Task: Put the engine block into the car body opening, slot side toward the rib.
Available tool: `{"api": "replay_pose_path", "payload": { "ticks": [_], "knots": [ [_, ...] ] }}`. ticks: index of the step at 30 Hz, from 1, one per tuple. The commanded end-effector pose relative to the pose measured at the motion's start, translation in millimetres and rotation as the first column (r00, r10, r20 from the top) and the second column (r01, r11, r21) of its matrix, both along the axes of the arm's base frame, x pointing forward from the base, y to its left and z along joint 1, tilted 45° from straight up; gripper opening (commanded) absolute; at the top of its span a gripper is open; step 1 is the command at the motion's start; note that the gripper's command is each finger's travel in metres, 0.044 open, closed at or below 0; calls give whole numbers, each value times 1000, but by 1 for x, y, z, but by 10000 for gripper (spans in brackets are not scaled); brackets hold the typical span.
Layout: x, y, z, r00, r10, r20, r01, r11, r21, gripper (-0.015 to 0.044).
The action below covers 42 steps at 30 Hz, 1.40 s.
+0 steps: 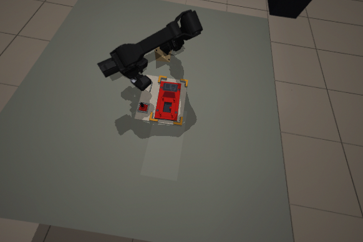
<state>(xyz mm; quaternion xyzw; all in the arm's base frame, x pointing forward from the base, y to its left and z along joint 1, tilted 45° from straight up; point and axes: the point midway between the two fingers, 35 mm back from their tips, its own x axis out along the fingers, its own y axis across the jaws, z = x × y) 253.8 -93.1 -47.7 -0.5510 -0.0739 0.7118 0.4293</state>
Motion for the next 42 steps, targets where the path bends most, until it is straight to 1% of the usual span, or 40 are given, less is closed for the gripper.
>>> {"api": "replay_pose_path", "payload": {
  "ticks": [1,19,24,25,40,41,42],
  "knots": [
    [-1,6,-5,1000,-6,-3,6,1000,5,0],
    [-1,28,-27,1000,-6,-3,6,1000,6,0],
    [-1,28,-27,1000,-6,-3,6,1000,6,0],
    [-1,22,-23,1000,-10,0,10,1000,0,26],
    [-1,22,-23,1000,-10,0,10,1000,0,420],
    [-1,22,-23,1000,-10,0,10,1000,0,440],
    [-1,22,-23,1000,-10,0,10,1000,0,440]
  ]
}}
